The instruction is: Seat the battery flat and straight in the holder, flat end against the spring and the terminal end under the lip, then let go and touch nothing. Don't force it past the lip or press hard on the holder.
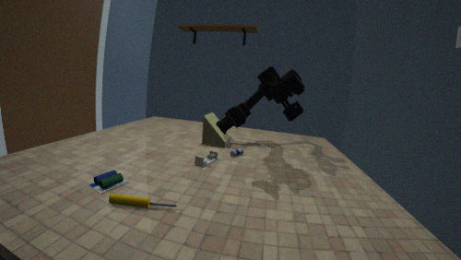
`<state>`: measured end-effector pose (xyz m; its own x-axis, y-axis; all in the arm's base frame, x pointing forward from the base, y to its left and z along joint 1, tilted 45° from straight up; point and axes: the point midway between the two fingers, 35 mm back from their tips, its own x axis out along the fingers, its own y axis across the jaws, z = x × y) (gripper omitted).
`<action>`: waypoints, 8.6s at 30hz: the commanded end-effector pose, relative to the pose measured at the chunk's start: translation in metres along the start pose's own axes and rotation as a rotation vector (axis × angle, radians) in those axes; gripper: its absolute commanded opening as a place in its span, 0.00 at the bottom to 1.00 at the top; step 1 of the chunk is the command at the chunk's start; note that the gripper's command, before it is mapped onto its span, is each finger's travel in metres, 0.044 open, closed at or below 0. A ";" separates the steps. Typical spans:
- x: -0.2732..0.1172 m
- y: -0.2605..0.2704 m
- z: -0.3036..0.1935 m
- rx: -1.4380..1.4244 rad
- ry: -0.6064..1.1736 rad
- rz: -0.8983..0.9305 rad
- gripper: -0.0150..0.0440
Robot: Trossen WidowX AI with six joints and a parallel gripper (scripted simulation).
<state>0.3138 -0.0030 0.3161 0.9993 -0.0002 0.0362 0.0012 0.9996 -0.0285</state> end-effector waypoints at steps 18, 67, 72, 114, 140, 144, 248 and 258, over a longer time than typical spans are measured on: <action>-0.040 0.007 -0.184 -1.143 0.542 0.799 0.66; -0.141 0.052 -0.225 -1.386 -0.178 1.640 0.66; -0.140 0.058 -0.231 -1.386 -0.176 1.640 0.66; -0.139 0.063 -0.236 -1.387 -0.177 1.640 0.38; -0.102 0.018 -0.220 -0.668 0.524 1.421 0.38; -0.093 0.011 -0.223 -0.504 0.658 1.339 0.38; -0.018 -0.015 -0.303 0.940 1.142 0.055 0.38; -0.020 -0.011 -0.304 0.941 1.088 0.026 0.38</action>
<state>0.3059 -0.0244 0.0123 0.5156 0.4384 -0.7362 0.3859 0.6483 0.6564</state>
